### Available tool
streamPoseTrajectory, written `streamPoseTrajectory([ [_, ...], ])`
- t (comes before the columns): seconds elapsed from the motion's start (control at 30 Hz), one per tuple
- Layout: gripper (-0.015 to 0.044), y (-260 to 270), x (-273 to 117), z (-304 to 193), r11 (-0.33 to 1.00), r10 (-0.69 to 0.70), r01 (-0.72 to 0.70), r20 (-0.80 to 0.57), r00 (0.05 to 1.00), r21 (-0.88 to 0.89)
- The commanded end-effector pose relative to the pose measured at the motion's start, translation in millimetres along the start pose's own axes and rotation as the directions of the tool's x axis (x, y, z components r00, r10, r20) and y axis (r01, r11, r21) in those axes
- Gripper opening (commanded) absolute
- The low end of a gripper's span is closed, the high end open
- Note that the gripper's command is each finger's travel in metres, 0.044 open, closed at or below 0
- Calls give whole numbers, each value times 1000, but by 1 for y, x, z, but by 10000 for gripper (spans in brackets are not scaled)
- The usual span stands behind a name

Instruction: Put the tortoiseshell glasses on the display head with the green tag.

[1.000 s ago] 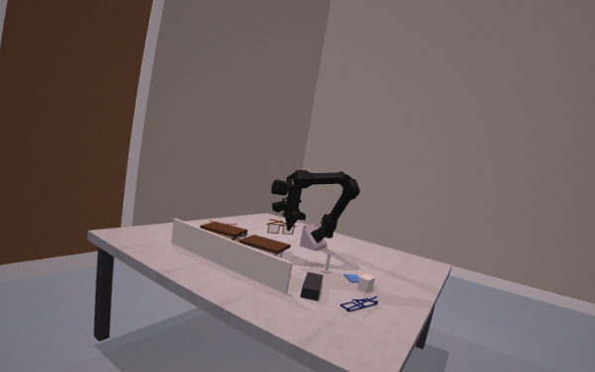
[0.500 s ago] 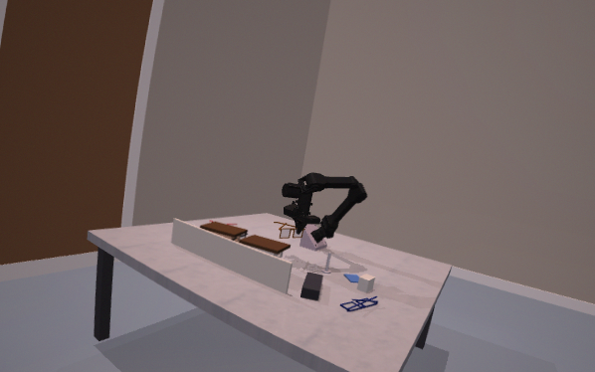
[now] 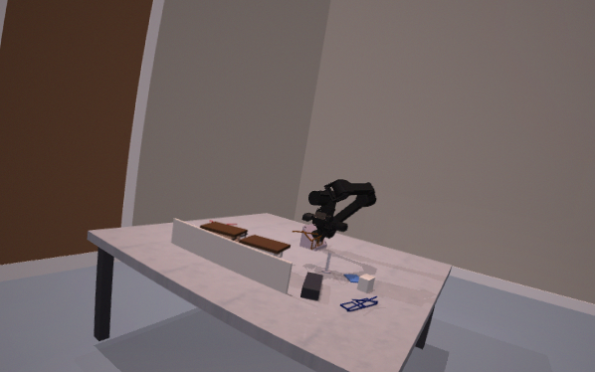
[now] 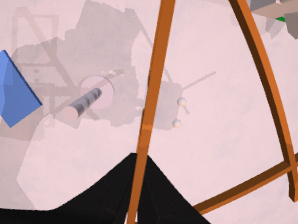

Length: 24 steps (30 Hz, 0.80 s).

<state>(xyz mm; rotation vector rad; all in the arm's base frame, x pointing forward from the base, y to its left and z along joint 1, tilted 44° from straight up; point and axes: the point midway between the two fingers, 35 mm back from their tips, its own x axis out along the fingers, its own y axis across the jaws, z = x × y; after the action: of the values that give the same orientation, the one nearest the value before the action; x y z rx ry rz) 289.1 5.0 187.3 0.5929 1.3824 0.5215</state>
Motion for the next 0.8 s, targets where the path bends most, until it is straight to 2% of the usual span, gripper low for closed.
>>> streamPoseTrajectory([
  [0.0,0,39,-3,-7,989,14,-13,9,1000,-149],
  [0.23,0,86,-6,-23,945,41,-37,5,999,-324],
  [0.77,0,89,0,-23,941,42,-38,5,999,-336],
])
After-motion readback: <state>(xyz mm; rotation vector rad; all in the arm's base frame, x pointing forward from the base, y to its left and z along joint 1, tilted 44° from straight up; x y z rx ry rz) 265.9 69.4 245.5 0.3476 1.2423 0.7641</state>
